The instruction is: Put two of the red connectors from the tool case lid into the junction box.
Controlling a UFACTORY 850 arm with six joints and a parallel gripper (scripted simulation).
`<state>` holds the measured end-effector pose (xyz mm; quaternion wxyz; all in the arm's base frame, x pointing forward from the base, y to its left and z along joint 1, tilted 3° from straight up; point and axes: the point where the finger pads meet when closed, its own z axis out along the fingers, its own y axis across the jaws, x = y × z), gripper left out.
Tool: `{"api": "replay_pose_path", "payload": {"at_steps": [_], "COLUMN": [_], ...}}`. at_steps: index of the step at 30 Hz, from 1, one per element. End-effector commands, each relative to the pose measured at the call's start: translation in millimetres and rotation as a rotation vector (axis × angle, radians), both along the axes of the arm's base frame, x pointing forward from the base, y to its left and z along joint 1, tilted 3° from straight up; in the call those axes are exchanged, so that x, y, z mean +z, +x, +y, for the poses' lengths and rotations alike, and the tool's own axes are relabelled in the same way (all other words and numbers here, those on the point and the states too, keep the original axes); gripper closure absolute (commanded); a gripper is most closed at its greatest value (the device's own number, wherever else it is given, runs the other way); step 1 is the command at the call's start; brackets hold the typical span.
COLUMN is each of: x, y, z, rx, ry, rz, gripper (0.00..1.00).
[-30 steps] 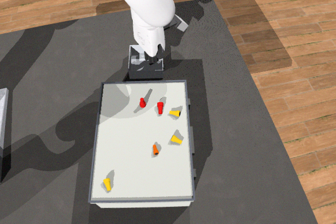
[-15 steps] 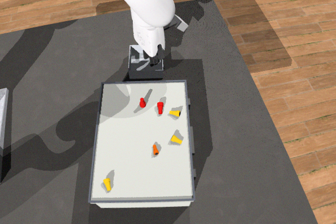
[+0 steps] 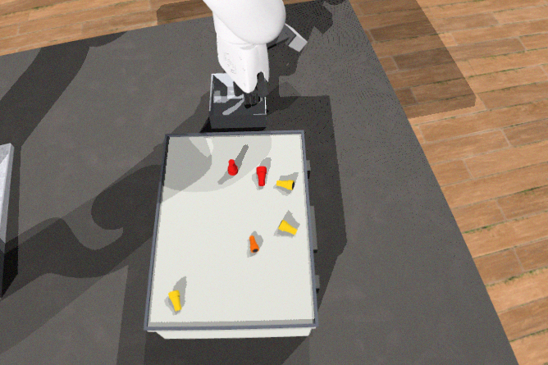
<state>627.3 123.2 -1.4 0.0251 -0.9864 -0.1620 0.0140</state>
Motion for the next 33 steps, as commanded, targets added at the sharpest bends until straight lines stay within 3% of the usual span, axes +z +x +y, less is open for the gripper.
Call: {"api": "replay_pose_path", "payload": {"at_steps": [1, 26, 29, 33], "x": [1, 3, 20, 72], "y": [1, 1, 2, 3], "z": [0, 0, -1, -3], "rx": [0.000, 0.000, 0.000, 0.000], "ry": [0.000, 0.000, 0.000, 0.000], "rz": [-0.002, -0.002, -0.002, -0.002], "gripper": [0.70, 0.70, 0.70, 0.70]}}
